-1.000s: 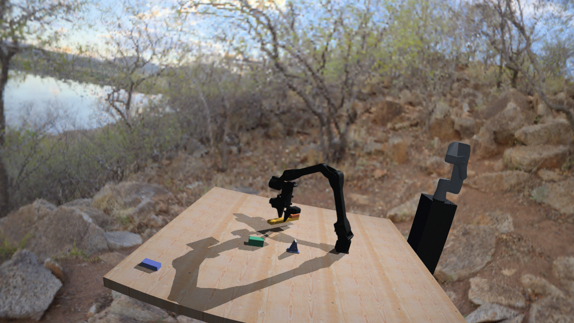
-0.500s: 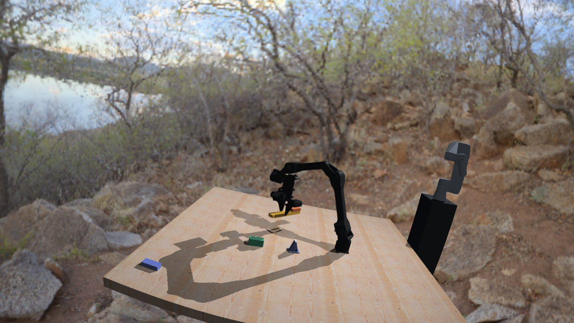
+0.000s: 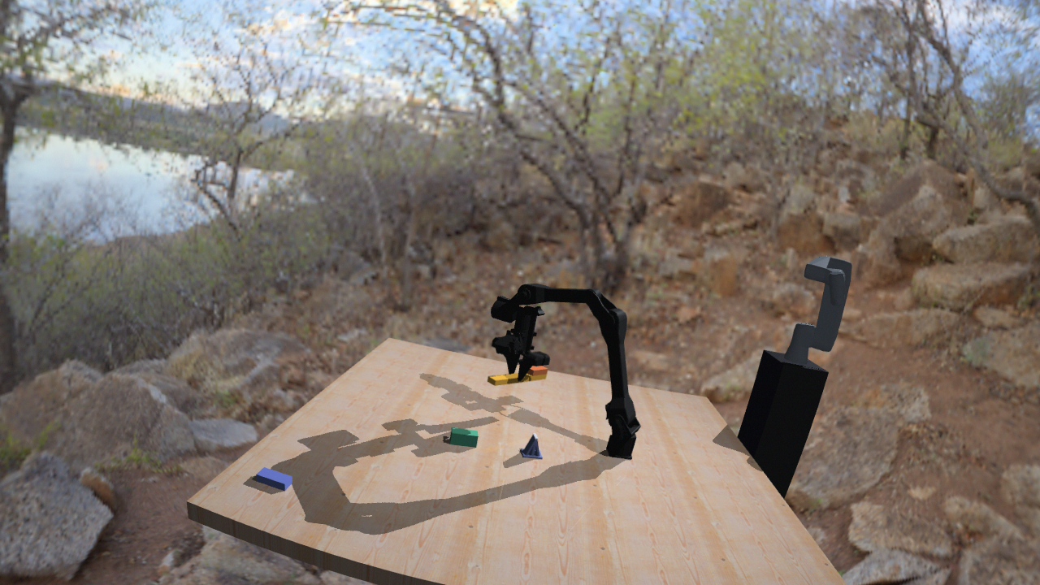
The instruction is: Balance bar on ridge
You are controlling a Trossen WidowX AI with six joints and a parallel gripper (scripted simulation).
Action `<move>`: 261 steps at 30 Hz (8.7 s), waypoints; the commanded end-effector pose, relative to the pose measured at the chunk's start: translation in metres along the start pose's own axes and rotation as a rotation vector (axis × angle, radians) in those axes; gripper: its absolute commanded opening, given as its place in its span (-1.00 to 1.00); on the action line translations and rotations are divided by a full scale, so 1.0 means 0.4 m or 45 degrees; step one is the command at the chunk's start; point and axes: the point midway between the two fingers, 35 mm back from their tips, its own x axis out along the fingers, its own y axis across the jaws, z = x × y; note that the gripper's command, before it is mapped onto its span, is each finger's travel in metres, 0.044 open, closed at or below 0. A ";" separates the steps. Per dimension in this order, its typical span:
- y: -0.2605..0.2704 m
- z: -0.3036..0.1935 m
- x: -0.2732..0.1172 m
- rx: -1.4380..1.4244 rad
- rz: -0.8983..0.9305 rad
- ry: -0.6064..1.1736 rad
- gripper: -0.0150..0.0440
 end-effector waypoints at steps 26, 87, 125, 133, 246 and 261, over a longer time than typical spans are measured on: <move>0.170 0.221 -0.015 0.270 0.002 -0.015 -0.49; 0.544 0.406 0.046 0.780 0.022 -0.018 -0.49; 0.544 0.402 0.096 0.783 0.022 -0.018 -0.49; 0.544 0.402 0.097 0.783 0.022 -0.018 -0.49; 0.544 0.402 0.121 0.783 0.022 -0.017 -0.49; 0.544 0.403 0.115 0.783 0.022 -0.018 -0.49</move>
